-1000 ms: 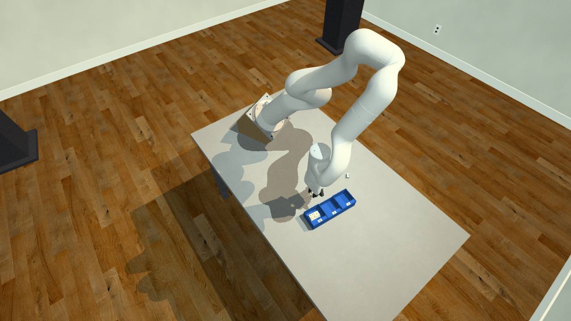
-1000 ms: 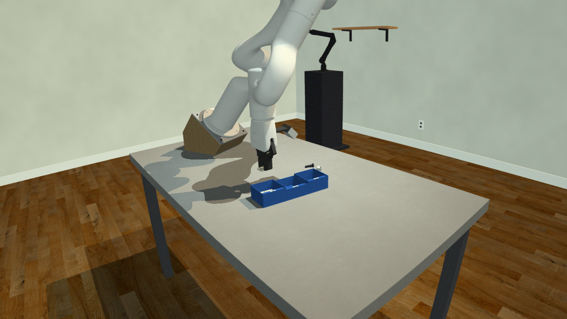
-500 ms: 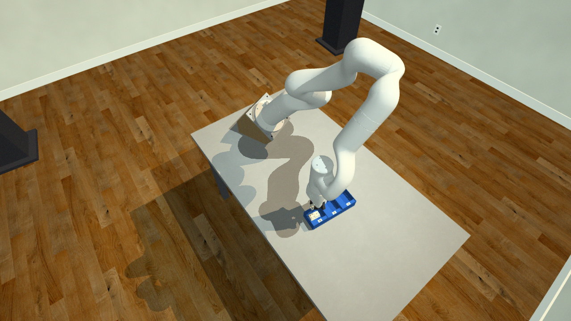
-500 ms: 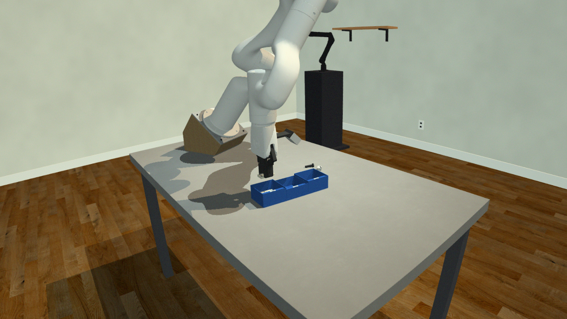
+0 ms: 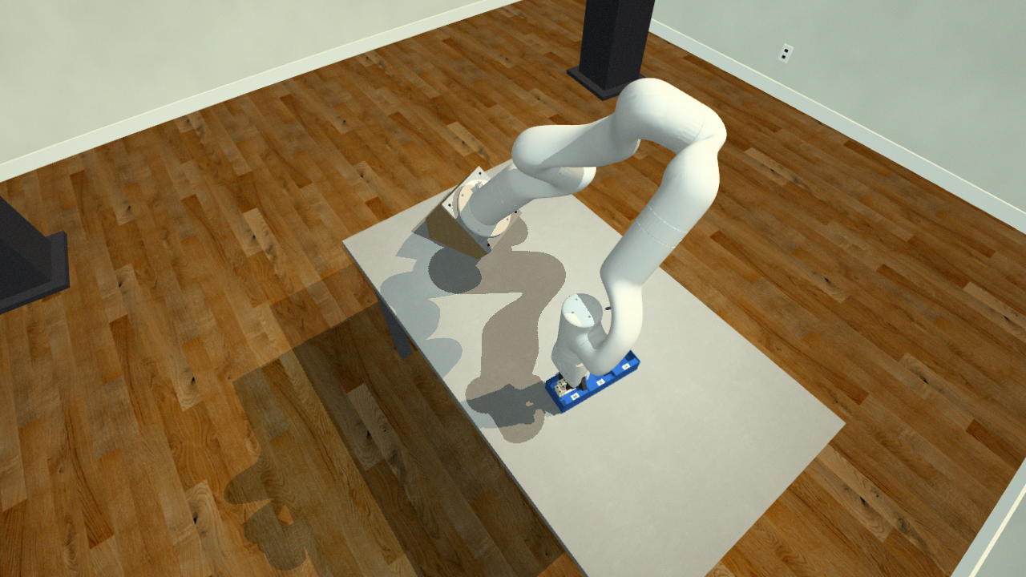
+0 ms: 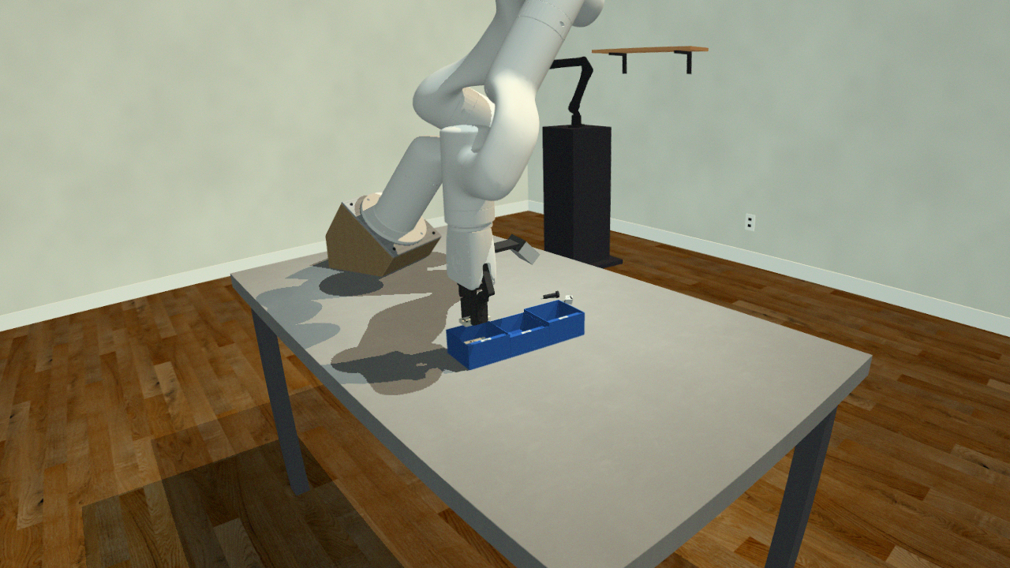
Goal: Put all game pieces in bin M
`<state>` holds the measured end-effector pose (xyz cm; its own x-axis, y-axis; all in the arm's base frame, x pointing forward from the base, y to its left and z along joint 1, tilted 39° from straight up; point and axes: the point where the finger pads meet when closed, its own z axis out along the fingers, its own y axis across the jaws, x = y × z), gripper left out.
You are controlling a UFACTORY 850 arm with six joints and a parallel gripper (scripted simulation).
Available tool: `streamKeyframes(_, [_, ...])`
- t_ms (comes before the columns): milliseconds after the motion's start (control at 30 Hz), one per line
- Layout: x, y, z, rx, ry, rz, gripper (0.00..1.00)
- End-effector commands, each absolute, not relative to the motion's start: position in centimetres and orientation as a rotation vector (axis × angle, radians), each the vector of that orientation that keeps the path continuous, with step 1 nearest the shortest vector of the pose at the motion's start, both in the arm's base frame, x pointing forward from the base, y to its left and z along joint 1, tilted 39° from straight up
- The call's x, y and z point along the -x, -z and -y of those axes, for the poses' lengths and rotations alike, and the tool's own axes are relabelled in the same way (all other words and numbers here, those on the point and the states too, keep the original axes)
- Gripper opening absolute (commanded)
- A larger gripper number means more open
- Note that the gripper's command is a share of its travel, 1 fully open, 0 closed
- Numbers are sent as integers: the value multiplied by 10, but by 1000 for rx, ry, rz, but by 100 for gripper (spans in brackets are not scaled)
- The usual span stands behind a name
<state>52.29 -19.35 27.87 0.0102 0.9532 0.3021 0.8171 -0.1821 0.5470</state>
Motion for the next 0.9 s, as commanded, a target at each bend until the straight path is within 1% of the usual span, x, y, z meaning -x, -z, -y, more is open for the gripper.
streamKeyframes(0, [-521, -279, 192, -2065, -920, -1853, 0])
streamKeyframes(867, [-541, -249, 182, -2065, -920, -1853, 0])
